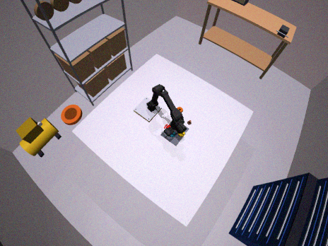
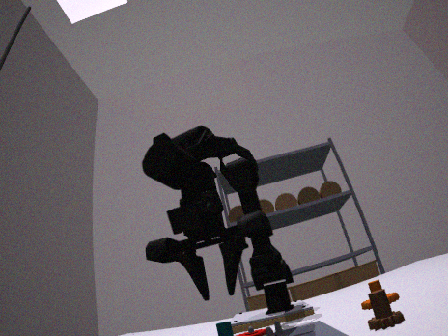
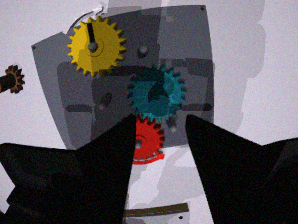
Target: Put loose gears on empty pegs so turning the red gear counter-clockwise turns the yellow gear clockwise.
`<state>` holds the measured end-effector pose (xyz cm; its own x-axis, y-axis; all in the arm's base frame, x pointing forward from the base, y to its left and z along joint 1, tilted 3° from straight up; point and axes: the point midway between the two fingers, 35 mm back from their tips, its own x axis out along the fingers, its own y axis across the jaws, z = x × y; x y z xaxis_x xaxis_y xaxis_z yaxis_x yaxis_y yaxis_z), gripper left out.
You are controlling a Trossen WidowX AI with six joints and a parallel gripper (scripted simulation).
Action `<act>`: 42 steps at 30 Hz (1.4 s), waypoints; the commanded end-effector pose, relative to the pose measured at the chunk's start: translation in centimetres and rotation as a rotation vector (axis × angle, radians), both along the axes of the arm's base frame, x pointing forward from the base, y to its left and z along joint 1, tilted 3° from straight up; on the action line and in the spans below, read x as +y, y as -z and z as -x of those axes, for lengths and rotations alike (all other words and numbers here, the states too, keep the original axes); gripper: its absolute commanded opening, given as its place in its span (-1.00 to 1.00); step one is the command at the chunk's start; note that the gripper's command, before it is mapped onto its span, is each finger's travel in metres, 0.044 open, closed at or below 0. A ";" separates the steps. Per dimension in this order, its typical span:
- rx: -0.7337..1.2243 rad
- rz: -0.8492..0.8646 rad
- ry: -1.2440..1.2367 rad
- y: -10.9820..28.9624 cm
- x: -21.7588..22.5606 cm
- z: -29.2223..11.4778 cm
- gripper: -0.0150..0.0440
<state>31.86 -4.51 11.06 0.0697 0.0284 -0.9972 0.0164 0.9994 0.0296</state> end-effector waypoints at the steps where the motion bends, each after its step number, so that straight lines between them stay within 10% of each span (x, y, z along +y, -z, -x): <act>1: 0.000 0.013 -0.277 0.3 3.4 -1.1 0.34; 8: -0.034 0.064 -1.168 -0.3 14.0 -2.9 0.96; 14: -0.055 0.096 -1.635 -0.6 19.5 -2.8 1.00; 42: -0.057 0.099 -1.680 2.6 20.1 -3.0 1.00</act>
